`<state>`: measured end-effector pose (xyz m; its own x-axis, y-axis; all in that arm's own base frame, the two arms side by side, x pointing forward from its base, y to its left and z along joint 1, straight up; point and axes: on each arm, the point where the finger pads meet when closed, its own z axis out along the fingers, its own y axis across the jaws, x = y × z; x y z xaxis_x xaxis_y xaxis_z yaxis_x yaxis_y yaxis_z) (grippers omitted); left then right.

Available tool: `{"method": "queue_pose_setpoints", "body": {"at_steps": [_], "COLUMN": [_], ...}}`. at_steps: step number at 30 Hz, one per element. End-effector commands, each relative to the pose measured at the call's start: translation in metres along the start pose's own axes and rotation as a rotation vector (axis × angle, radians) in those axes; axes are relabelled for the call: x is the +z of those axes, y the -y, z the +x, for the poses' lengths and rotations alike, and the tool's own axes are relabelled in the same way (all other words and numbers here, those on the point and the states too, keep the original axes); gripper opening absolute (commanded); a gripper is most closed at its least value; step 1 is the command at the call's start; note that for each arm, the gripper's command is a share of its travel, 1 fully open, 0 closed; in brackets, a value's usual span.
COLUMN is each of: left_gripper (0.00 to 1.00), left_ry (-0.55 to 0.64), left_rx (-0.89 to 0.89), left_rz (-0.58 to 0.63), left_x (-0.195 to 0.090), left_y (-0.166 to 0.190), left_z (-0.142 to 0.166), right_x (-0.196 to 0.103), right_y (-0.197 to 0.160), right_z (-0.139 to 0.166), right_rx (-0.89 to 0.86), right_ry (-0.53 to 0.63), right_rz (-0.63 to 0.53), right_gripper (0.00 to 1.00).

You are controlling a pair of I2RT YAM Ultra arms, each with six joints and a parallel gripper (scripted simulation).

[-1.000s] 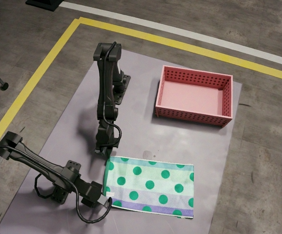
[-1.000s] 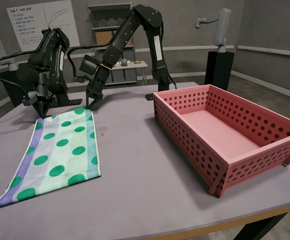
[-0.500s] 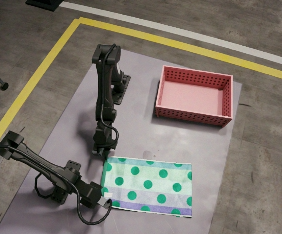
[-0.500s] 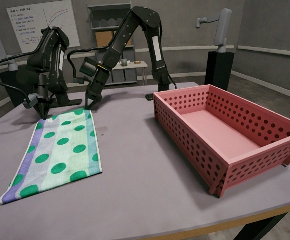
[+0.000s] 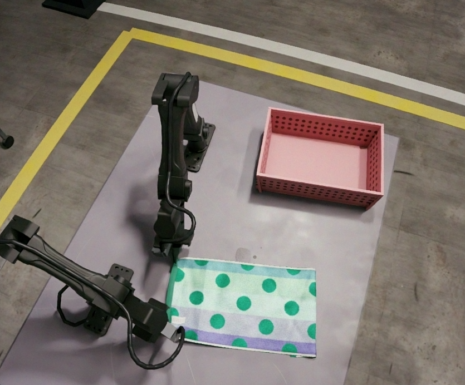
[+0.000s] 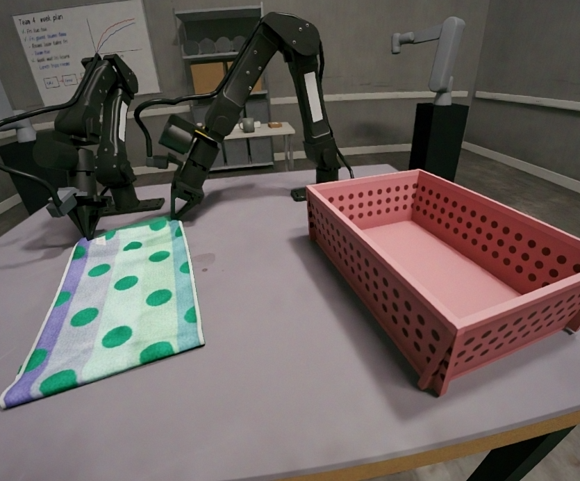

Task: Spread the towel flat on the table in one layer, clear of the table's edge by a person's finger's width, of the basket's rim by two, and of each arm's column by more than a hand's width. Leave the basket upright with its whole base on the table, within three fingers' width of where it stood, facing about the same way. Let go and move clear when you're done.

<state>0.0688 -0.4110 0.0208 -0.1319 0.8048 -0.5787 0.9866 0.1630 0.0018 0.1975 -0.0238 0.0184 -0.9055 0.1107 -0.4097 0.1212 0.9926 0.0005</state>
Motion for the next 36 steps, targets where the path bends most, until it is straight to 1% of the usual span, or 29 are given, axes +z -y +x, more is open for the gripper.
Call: {"method": "queue_pose_setpoints", "body": {"at_steps": [1, 2, 3, 5, 6, 10, 11, 13, 14, 16, 17, 18, 19, 20, 22, 23, 27, 28, 30, 31, 33, 34, 36], "left_gripper": [0.0, 0.0, 0.0, 0.0, 0.0, 0.0, 0.0, 0.0, 0.0, 0.0, 0.0, 0.0, 0.0, 0.0, 0.0, 0.0, 0.0, 0.0, 0.0, 0.0, 0.0, 0.0, 0.0], "left_ry": [0.034, 0.034, 0.034, 0.034, 0.034, 0.034, 0.034, 0.034, 0.034, 0.033, 0.033, 0.033, 0.033, 0.033, 0.033, 0.033, 0.032, -0.001, -0.003, -0.003, -0.003, -0.003, -0.003], "left_rx": [-0.031, -0.031, -0.047, -0.047, -0.07, -0.069, -0.097, -0.097, -0.13, -0.129, -0.167, -0.166, -0.166, -0.207, -0.207, -0.251, -0.25, -0.3, -0.3, -0.349, -0.349, -0.397, -0.397], "left_rz": [-0.014, -0.014, -0.026, -0.027, -0.044, -0.045, -0.064, -0.066, -0.09, -0.092, -0.118, -0.118, -0.118, -0.146, -0.147, -0.178, -0.179, -0.2, -0.21, -0.244, -0.248, -0.279, -0.279], "left_x": [-0.015, -0.015, -0.024, -0.024, -0.035, -0.035, -0.05, -0.05, -0.067, -0.067, -0.086, -0.086, -0.086, -0.107, -0.107, -0.13, -0.129, -0.141, -0.141, -0.165, -0.165, -0.19, -0.19], "left_y": [-0.011, -0.011, -0.02, -0.02, -0.032, -0.032, -0.046, -0.046, -0.063, -0.063, -0.081, -0.081, -0.081, -0.101, -0.101, -0.123, -0.123, -0.145, -0.146, -0.171, -0.171, -0.195, -0.195], "left_z": [-0.02, -0.02, -0.023, -0.023, -0.027, -0.027, -0.033, -0.032, -0.039, -0.039, -0.045, -0.045, -0.045, -0.053, -0.053, -0.061, -0.061, -0.063, -0.063, -0.072, -0.072, -0.082, -0.082], "right_x": [-0.014, -0.014, -0.02, -0.02, -0.028, -0.028, -0.03, -0.03, -0.04, -0.04, -0.05, -0.05, -0.051, -0.062, -0.062, -0.075, -0.075, -0.089, -0.089, -0.104, -0.104, -0.119, -0.119], "right_y": [-0.005, -0.005, -0.01, -0.01, -0.017, -0.017, -0.024, -0.025, -0.034, -0.034, -0.043, -0.044, -0.044, -0.055, -0.055, -0.067, -0.067, -0.08, -0.081, -0.094, -0.094, -0.107, -0.107], "right_z": [-0.028, -0.028, -0.038, -0.038, -0.051, -0.051, -0.063, -0.063, -0.083, -0.083, -0.1, -0.1, -0.105, -0.124, -0.124, -0.151, -0.151, -0.179, -0.179, -0.208, -0.208, -0.237, -0.237], "right_rx": [-0.026, -0.026, -0.043, -0.043, -0.064, -0.064, -0.088, -0.088, -0.112, -0.113, -0.138, -0.138, -0.137, -0.162, -0.162, -0.184, -0.185, -0.205, -0.207, -0.225, -0.226, -0.243, -0.244], "right_ry": [0.103, 0.103, 0.153, 0.153, 0.223, 0.223, 0.214, 0.214, 0.215, 0.214, 0.189, 0.189, 0.212, 0.189, 0.189, 0.189, 0.189, 0.19, 0.189, 0.19, 0.19, 0.19, 0.19], "right_rz": [-0.011, -0.011, -0.022, -0.023, -0.039, -0.038, -0.05, -0.054, -0.067, -0.068, -0.079, -0.081, -0.082, -0.093, -0.096, -0.108, -0.11, -0.12, -0.123, -0.134, -0.134, -0.143, -0.143], "right_gripper": [0.0, 0.0, 0.0, 0.0, 0.0, 0.0, 0.0, 0.0, 0.0, 0.0, 0.0, 0.0, 0.0, 0.0, 0.0, 0.0, 0.0, 0.0, 0.0, 0.0, 0.0, 0.0, 0.0]}}
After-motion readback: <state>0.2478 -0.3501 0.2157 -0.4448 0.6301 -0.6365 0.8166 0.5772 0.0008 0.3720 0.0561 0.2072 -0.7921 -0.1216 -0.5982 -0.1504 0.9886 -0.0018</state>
